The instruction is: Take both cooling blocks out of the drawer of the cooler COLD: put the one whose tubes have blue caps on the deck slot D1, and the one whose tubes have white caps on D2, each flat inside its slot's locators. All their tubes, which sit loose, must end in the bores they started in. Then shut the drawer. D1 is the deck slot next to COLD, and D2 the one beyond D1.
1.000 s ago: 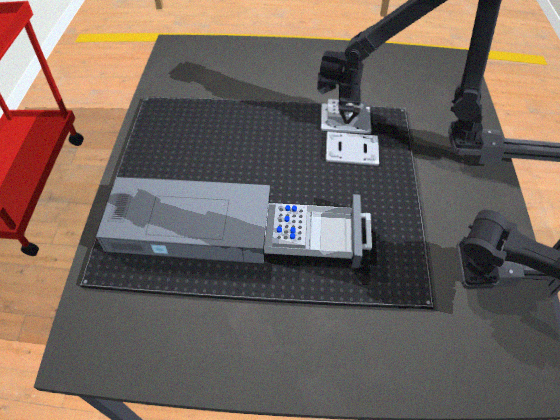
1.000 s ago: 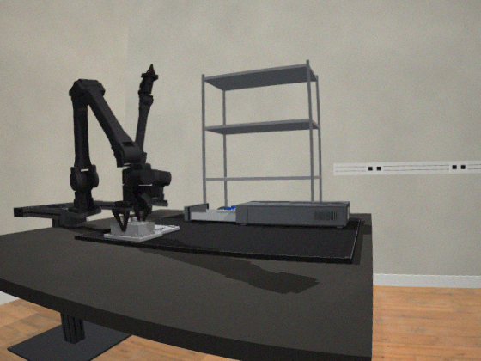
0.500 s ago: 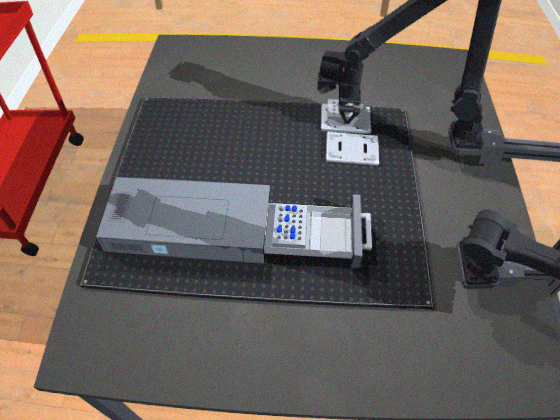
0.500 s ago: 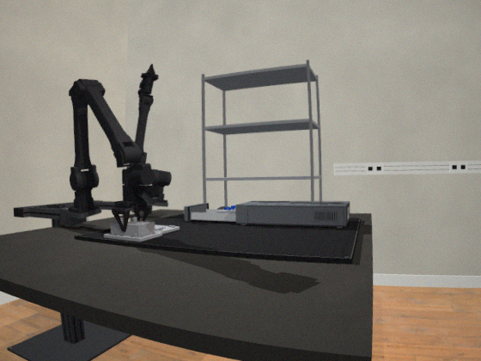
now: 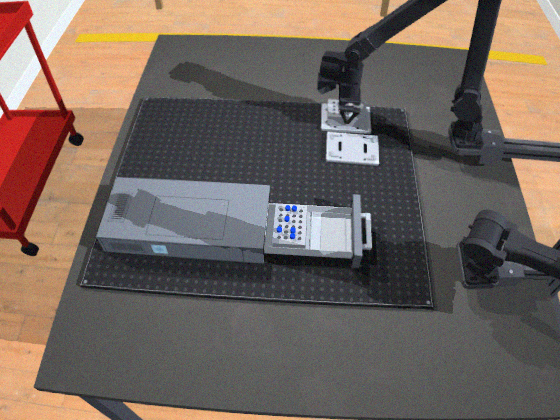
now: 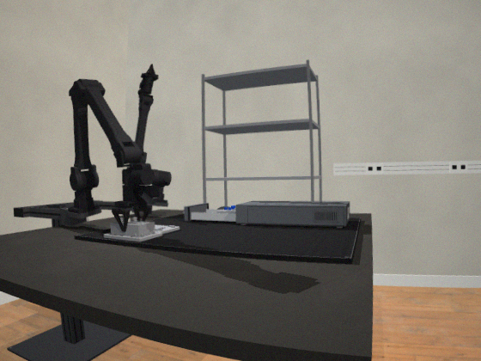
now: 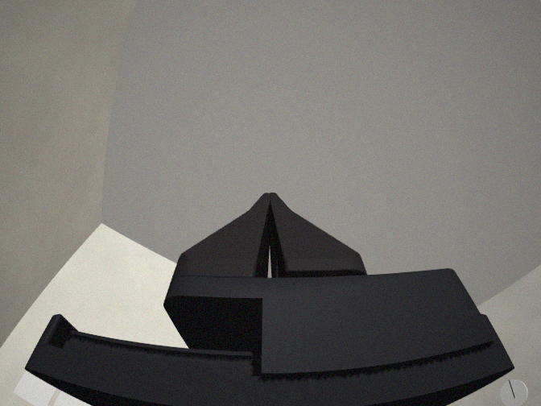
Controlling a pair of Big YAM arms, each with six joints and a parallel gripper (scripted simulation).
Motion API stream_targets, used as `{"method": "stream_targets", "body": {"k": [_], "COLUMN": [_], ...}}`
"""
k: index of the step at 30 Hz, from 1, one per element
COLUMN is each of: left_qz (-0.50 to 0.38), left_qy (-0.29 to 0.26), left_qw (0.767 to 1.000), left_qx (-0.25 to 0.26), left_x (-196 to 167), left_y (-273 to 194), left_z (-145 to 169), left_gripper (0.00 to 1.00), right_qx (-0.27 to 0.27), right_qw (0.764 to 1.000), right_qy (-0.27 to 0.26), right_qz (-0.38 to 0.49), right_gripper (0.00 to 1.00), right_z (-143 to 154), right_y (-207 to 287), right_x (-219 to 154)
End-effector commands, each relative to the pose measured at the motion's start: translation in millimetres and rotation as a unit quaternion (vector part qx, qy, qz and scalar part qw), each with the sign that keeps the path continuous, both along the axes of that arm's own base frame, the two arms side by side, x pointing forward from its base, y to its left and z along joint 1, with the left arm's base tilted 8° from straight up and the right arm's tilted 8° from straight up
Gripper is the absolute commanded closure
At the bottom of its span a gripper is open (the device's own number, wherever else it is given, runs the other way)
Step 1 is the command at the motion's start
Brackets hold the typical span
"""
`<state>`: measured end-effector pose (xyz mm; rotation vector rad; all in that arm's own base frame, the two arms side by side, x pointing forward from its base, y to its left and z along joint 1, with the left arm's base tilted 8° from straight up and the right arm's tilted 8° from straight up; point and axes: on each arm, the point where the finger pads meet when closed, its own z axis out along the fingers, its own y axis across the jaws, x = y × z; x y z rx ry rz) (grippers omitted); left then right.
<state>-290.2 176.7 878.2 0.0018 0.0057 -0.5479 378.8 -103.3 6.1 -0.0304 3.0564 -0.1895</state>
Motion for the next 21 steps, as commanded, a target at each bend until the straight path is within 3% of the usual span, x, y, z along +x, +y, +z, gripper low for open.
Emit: {"method": "stream_targets", "body": {"k": [1, 9, 21], "left_qz": [0.004, 0.004, 0.004], "left_qy": [0.014, 0.014, 0.014], "left_qw": [1.0, 1.0, 1.0], "left_qx": [0.009, 0.009, 0.009], "left_x": [18.1, 18.1, 18.1], "left_y": [-13.8, -13.8, -13.8], "left_z": [7.9, 7.9, 7.9], "left_gripper": [1.0, 1.0, 1.0], "right_qx": [-0.004, -0.004, -0.004], "right_qw": [1.0, 1.0, 1.0], "right_qy": [-0.018, -0.018, -0.018], "right_qz": [0.001, 0.001, 0.001], "right_gripper": [1.0, 1.0, 0.83], "right_z": [12.6, 12.6, 12.6], "right_y": [-2.9, -2.9, -2.9], "right_x": [13.2, 13.2, 13.2]}}
